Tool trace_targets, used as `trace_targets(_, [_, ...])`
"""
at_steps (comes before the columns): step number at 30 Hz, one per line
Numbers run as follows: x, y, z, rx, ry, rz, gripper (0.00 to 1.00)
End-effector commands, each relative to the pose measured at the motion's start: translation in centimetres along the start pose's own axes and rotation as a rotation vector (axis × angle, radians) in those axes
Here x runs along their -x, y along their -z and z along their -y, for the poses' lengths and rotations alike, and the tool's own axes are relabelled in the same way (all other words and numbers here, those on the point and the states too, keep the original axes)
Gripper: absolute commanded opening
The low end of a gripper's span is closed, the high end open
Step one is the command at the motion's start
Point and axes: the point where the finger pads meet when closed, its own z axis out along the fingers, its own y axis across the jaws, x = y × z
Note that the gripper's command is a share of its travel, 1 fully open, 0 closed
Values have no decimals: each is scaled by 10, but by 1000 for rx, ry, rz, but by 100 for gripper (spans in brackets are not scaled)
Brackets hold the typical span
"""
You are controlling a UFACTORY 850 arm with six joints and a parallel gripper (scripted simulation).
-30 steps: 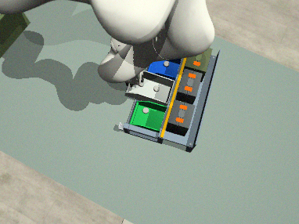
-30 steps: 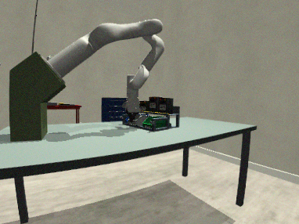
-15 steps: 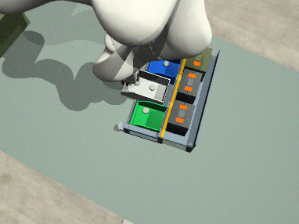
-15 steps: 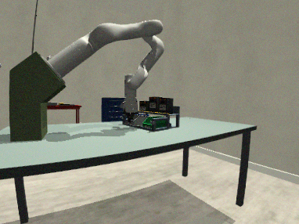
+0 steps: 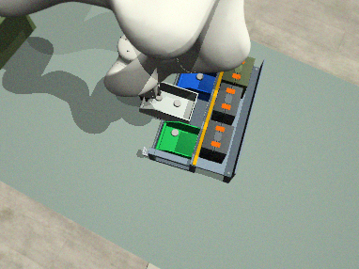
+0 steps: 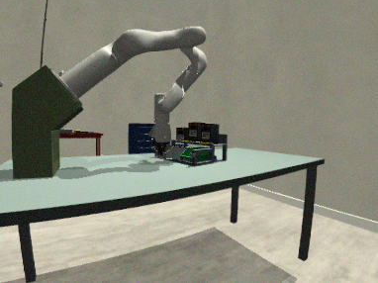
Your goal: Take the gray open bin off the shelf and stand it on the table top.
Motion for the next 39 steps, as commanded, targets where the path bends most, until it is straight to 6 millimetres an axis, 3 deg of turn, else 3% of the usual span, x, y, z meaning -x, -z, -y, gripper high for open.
trace_targets(1, [0, 0, 17, -3, 0, 0, 0])
trace_targets(3, [0, 0, 29, -3, 0, 0, 0])
trace_targets(15, [0, 0, 29, -3, 0, 0, 0])
trace_targets(20, [0, 0, 74, -3, 0, 0, 0])
trace_targets(39, [0, 1, 70, -3, 0, -1, 0])
